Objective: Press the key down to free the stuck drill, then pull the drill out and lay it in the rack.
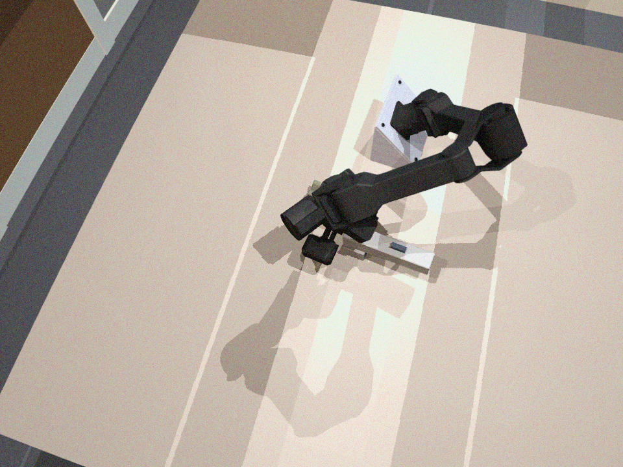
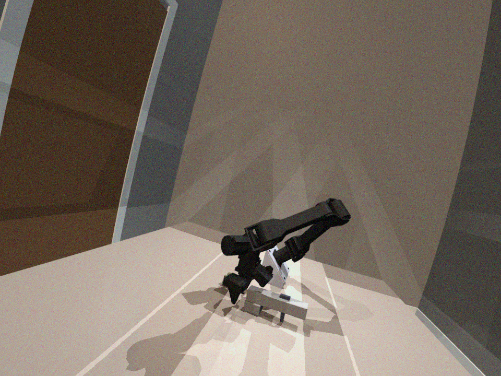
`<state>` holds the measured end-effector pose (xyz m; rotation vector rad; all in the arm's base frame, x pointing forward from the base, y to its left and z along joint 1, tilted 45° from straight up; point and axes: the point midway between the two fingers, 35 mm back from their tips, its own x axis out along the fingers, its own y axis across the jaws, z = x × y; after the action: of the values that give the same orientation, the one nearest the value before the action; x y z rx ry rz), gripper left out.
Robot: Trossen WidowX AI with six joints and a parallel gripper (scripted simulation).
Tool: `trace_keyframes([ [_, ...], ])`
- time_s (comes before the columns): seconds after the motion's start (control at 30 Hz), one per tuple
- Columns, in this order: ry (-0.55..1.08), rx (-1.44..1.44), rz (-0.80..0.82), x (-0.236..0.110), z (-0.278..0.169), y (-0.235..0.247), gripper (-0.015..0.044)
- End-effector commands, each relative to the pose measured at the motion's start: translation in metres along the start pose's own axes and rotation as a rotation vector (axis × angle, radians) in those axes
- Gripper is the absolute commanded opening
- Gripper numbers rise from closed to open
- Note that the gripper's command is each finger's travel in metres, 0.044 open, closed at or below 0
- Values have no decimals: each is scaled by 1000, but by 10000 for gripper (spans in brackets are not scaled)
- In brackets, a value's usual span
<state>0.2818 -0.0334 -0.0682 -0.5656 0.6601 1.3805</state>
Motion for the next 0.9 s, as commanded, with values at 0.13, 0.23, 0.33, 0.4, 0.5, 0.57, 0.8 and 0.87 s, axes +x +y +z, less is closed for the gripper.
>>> trace_keyframes([
  [0.13,0,-1,0,0,0,0,151],
  [0.23,0,-1,0,0,0,0,73],
  [0.33,0,-1,0,0,0,0,0],
  [0.4,0,-1,0,0,0,0,0],
  [0.5,0,-1,0,0,0,0,0],
  [0.57,0,-1,0,0,0,0,0],
  [0.8,-5,3,-1,0,-7,0,0],
  [0.87,-5,3,-1,0,-9,0,0],
])
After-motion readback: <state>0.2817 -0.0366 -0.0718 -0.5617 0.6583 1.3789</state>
